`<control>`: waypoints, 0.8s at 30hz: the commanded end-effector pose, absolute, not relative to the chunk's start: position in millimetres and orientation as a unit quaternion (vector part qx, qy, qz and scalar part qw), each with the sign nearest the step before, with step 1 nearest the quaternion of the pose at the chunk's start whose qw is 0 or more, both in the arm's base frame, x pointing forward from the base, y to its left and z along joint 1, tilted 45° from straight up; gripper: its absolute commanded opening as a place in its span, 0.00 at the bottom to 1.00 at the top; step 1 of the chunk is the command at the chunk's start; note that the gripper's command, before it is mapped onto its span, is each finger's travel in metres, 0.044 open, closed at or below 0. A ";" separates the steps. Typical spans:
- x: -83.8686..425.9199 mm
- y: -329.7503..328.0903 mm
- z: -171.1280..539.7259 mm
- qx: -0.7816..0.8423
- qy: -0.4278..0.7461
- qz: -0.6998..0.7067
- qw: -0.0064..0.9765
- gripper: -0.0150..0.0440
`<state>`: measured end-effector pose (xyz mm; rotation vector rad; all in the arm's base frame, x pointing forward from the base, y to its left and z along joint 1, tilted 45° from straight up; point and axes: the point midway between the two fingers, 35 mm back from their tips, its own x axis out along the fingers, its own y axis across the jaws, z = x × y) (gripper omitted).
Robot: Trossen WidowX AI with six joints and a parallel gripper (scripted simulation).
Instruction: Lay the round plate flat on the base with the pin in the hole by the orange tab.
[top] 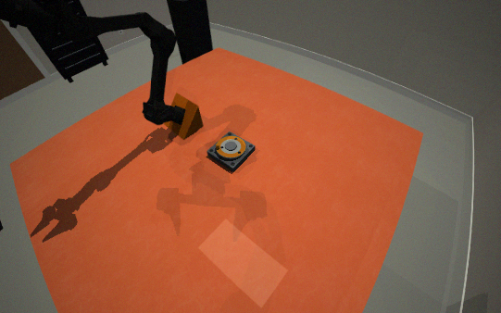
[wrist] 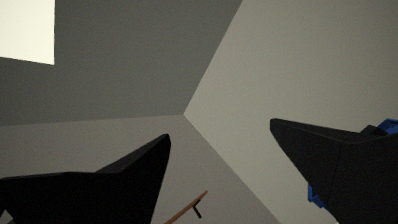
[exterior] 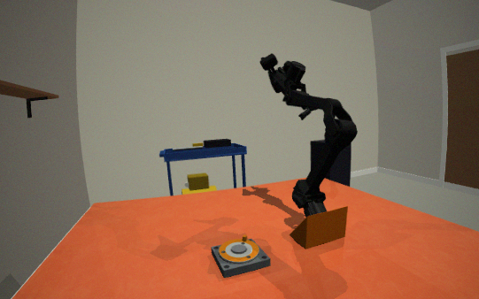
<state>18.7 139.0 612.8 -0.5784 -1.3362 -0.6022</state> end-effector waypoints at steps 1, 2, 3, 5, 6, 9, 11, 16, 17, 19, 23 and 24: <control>17.2 134.1 613.7 -0.253 -0.601 -0.273 0.707 0.89; 13.2 119.5 616.0 -0.229 -0.601 -0.278 0.713 0.84; 8.1 94.7 618.7 -0.191 -0.599 -0.286 0.723 0.80; 4.1 47.5 619.9 -0.119 -0.589 -0.302 0.740 0.71; 4.2 34.9 619.3 -0.101 -0.585 -0.306 0.745 0.67; 7.6 -0.6 615.8 -0.048 -0.569 -0.317 0.757 0.53; 16.8 -33.1 610.0 -0.008 -0.546 -0.322 0.773 0.44; 62.6 -119.7 576.5 0.121 -0.459 -0.341 0.812 0.25; 65.1 -123.1 574.4 0.127 -0.454 -0.342 0.813 0.25; 86.9 -147.6 556.3 0.170 -0.415 -0.350 0.822 0.25; 140.8 -186.0 508.4 0.249 -0.316 -0.363 0.840 0.25; 153.7 -191.7 496.1 0.264 -0.291 -0.366 0.844 0.25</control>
